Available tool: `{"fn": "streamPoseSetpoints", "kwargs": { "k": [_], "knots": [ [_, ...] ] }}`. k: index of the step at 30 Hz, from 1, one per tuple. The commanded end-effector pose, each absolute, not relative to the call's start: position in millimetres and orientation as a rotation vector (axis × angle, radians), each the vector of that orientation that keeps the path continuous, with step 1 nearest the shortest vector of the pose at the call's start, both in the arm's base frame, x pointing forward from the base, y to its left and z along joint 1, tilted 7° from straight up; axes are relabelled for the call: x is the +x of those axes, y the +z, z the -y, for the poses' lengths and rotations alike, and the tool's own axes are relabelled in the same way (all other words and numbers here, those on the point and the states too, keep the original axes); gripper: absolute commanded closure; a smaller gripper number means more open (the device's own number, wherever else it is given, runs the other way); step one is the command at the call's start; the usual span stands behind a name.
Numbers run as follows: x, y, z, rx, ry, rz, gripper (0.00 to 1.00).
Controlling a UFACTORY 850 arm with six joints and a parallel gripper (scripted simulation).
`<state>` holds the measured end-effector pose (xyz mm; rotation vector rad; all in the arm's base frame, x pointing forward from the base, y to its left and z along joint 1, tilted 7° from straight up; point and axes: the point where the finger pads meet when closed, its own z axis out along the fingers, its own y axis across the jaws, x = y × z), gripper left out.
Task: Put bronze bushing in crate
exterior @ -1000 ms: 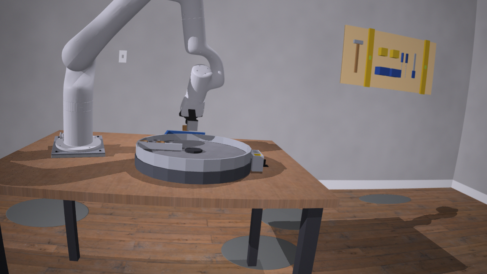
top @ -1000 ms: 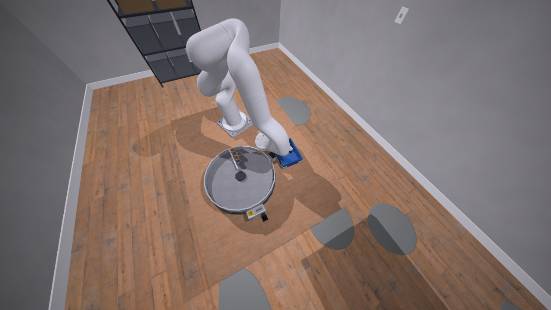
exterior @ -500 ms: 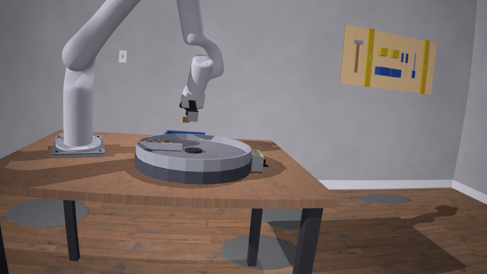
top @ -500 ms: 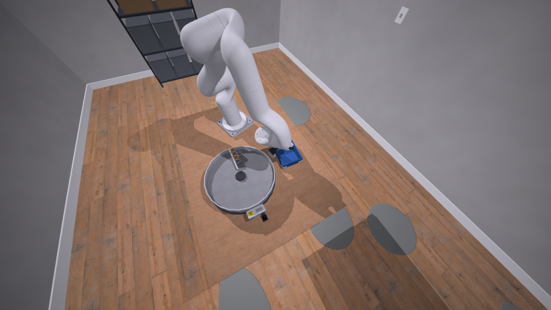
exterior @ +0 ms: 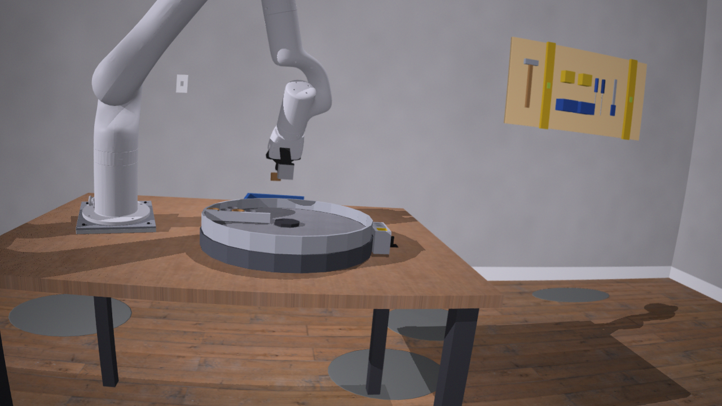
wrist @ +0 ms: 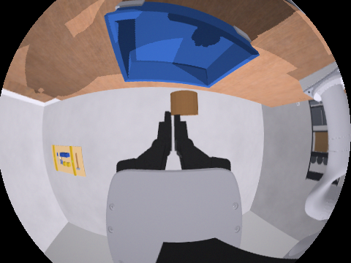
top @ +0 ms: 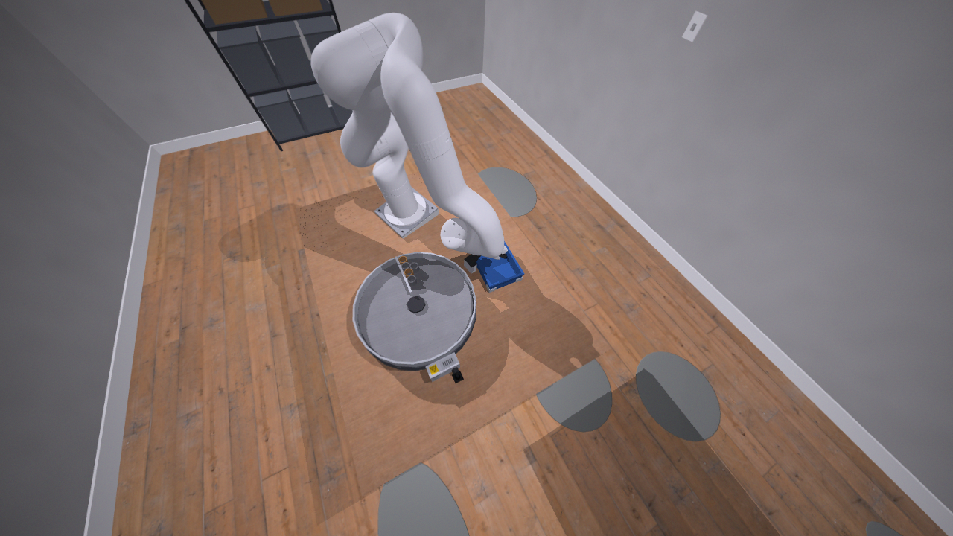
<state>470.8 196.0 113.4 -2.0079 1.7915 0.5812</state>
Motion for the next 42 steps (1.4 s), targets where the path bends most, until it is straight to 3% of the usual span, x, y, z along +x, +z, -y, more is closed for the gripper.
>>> {"fn": "streamPoseSetpoints", "kwargs": {
  "k": [1, 6, 42],
  "knots": [
    [461.4, 113.6, -199.0, -2.008, 0.58, -1.79, 1.0],
    [421.7, 111.1, -209.9, -2.008, 0.58, -1.79, 1.0],
    [422.2, 58.4, -203.7, -2.008, 0.58, -1.79, 1.0]
  ]
}}
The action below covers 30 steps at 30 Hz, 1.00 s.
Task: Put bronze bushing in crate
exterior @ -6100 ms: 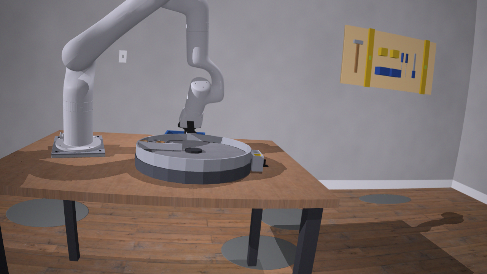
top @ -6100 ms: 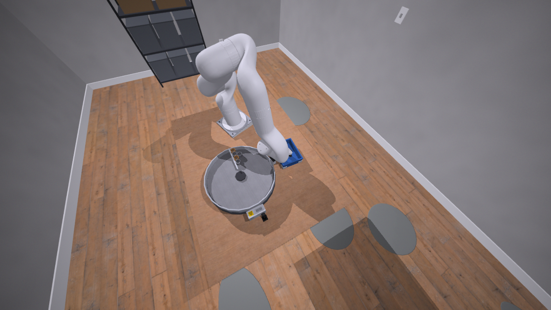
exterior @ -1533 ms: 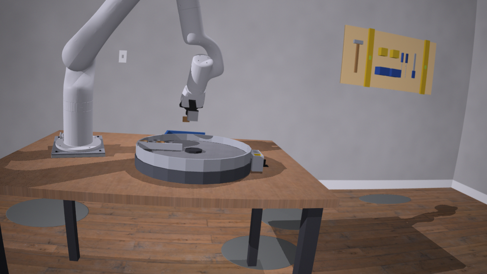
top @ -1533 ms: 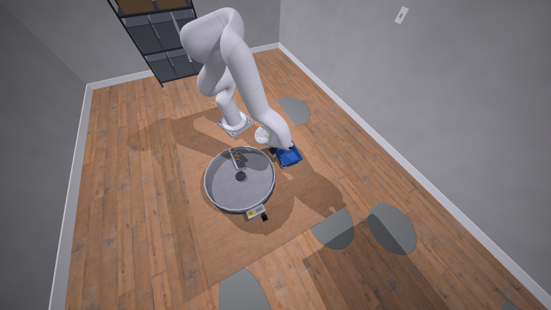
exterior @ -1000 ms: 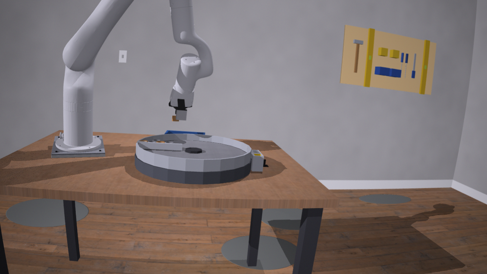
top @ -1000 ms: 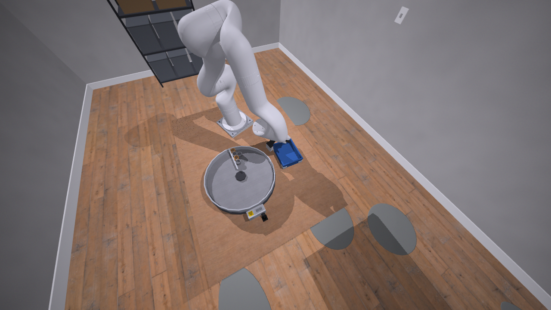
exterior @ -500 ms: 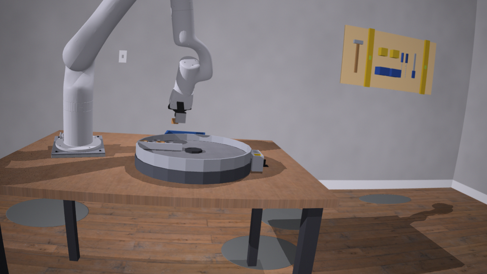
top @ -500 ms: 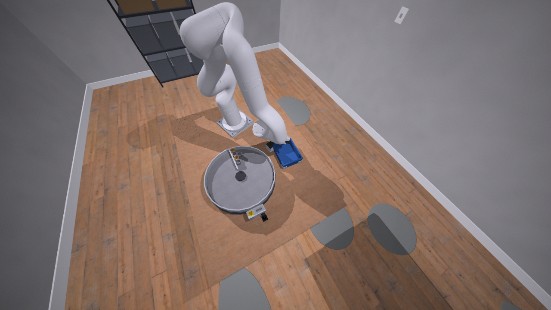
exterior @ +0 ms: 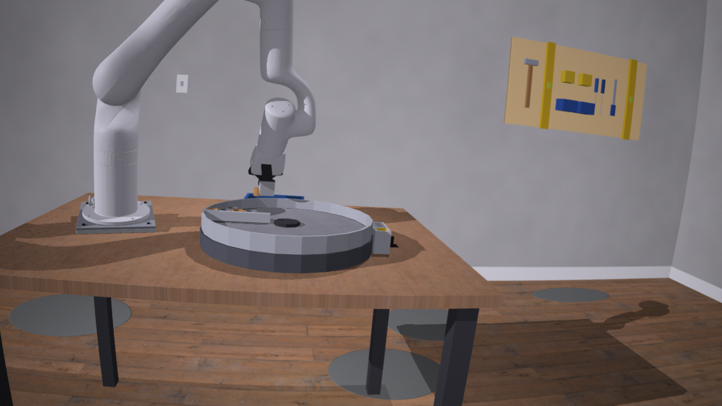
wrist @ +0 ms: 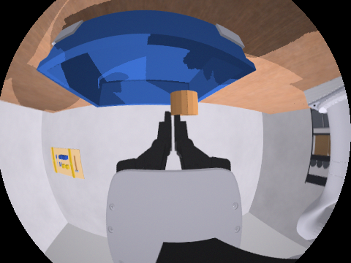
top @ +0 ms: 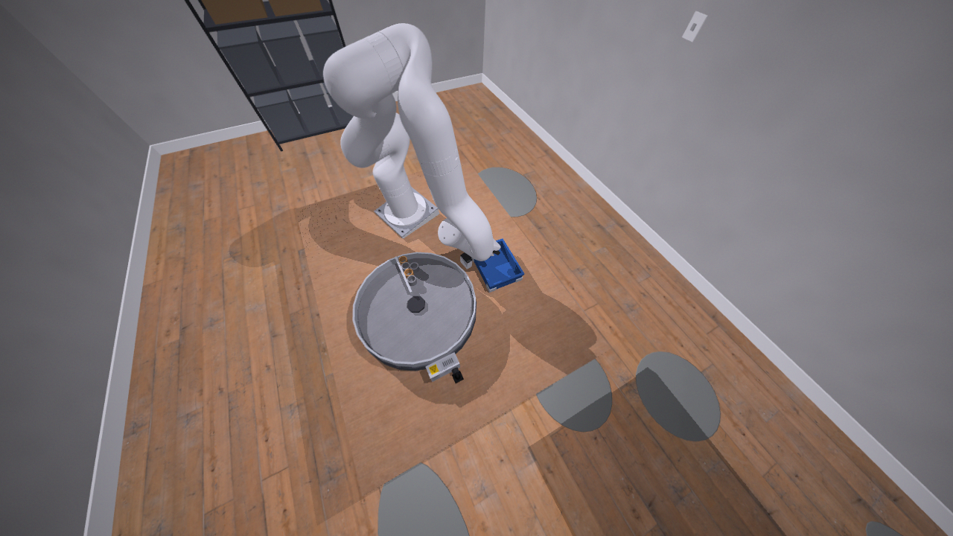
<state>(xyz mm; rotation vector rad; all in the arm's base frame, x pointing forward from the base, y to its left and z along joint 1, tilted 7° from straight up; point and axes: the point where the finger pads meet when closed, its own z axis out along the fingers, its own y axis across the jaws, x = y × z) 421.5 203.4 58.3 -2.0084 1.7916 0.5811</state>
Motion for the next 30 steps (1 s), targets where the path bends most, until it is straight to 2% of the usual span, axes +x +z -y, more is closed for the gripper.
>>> {"fn": "streamPoseSetpoints", "kwargs": {
  "k": [1, 30],
  "knots": [
    [422.2, 58.4, -203.7, -2.008, 0.58, -1.79, 1.0],
    [423.0, 35.2, -200.7, -2.008, 0.58, -1.79, 1.0]
  ]
}}
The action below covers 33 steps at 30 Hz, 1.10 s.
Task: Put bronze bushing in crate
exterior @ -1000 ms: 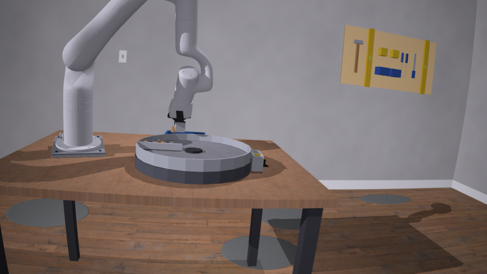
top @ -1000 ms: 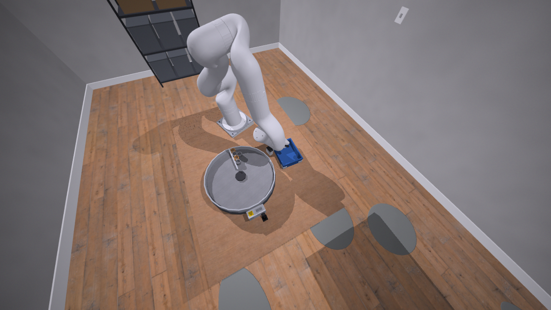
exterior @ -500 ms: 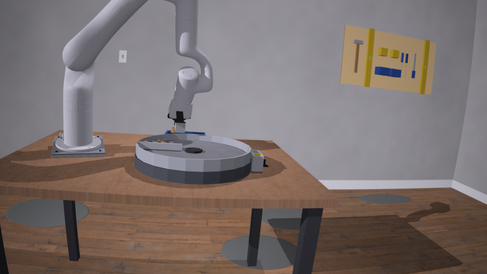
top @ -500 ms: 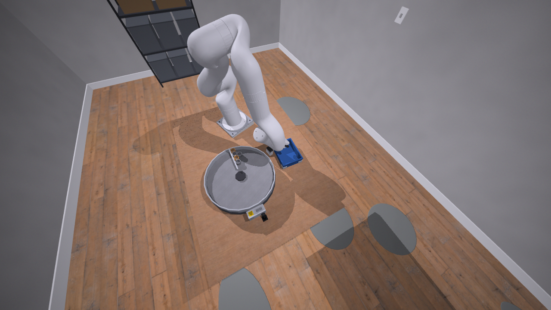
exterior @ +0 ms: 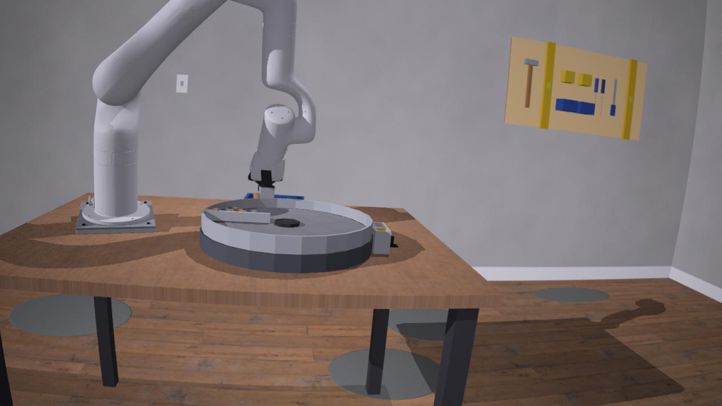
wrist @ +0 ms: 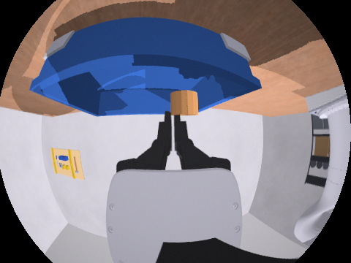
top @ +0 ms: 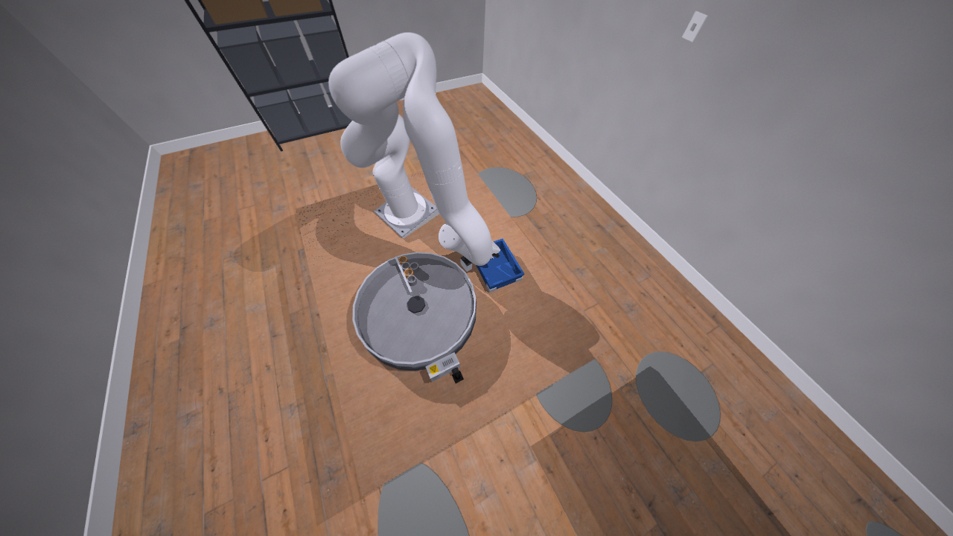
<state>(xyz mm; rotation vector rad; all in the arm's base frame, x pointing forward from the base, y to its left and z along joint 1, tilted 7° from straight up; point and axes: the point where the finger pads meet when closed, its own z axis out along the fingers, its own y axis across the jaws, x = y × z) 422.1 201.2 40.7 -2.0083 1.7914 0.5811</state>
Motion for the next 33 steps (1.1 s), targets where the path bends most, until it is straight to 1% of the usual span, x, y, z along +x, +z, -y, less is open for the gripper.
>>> {"fn": "streamPoseSetpoints", "kwargs": {
  "k": [1, 10, 33],
  "knots": [
    [423.1, 33.4, -200.5, -2.008, 0.58, -1.79, 1.0],
    [423.5, 20.2, -198.8, -2.008, 0.58, -1.79, 1.0],
    [423.7, 16.4, -198.4, -2.008, 0.58, -1.79, 1.0]
  ]
}}
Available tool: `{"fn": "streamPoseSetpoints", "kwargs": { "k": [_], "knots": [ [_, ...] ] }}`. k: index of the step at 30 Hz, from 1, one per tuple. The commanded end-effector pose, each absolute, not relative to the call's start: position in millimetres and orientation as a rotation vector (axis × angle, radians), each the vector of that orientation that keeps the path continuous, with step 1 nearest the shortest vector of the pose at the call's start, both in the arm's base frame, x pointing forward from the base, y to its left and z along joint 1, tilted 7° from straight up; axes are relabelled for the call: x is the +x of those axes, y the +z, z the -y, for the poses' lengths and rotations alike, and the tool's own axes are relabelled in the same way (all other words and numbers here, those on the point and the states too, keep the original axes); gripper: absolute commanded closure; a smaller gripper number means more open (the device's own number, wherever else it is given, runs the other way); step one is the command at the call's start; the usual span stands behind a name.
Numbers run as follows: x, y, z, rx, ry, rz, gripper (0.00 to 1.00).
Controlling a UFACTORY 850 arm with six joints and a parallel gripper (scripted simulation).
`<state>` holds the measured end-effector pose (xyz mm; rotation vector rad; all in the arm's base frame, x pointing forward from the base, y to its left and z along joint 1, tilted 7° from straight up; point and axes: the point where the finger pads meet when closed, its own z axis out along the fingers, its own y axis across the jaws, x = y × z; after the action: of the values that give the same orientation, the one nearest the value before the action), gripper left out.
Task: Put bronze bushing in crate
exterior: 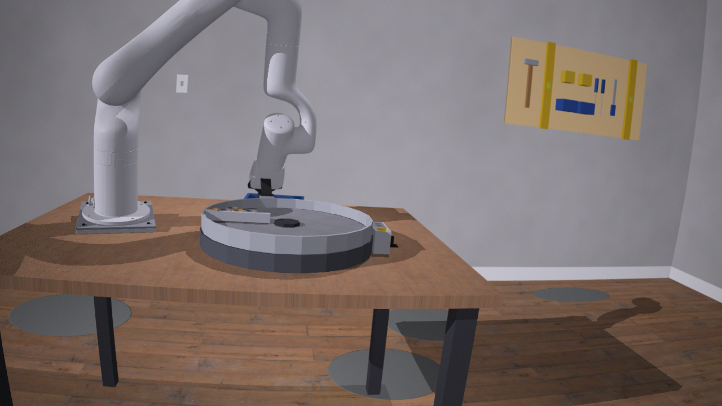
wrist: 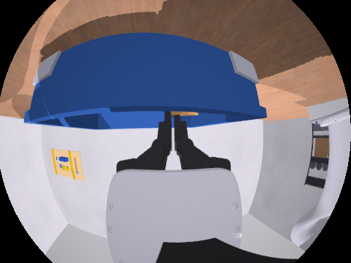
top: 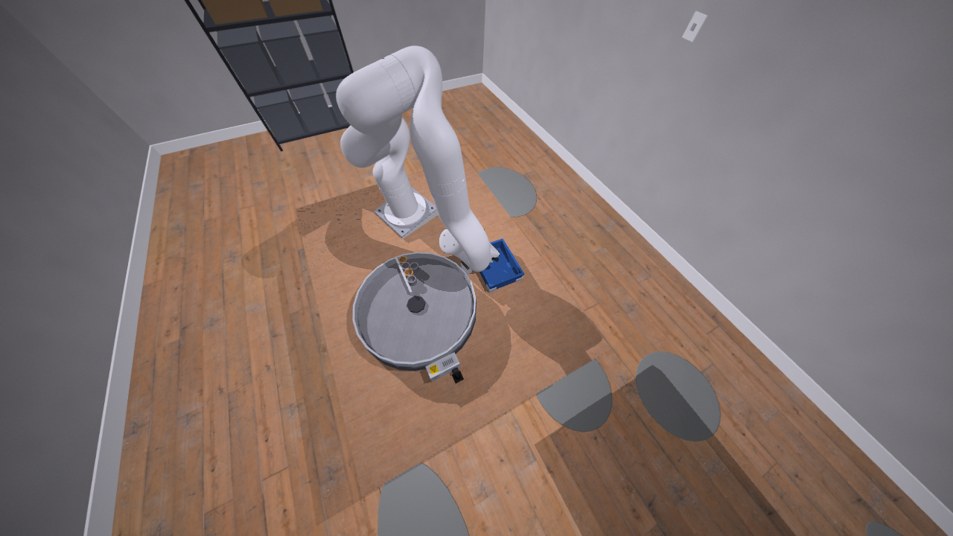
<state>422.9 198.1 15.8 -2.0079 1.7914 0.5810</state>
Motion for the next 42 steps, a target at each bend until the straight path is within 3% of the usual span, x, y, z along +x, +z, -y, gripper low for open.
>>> {"fn": "streamPoseSetpoints", "kwargs": {
  "k": [1, 42],
  "knots": [
    [423.7, 16.4, -198.4, -2.008, 0.58, -1.79, 1.0],
    [423.9, 10.6, -197.6, -2.008, 0.58, -1.79, 1.0]
  ]
}}
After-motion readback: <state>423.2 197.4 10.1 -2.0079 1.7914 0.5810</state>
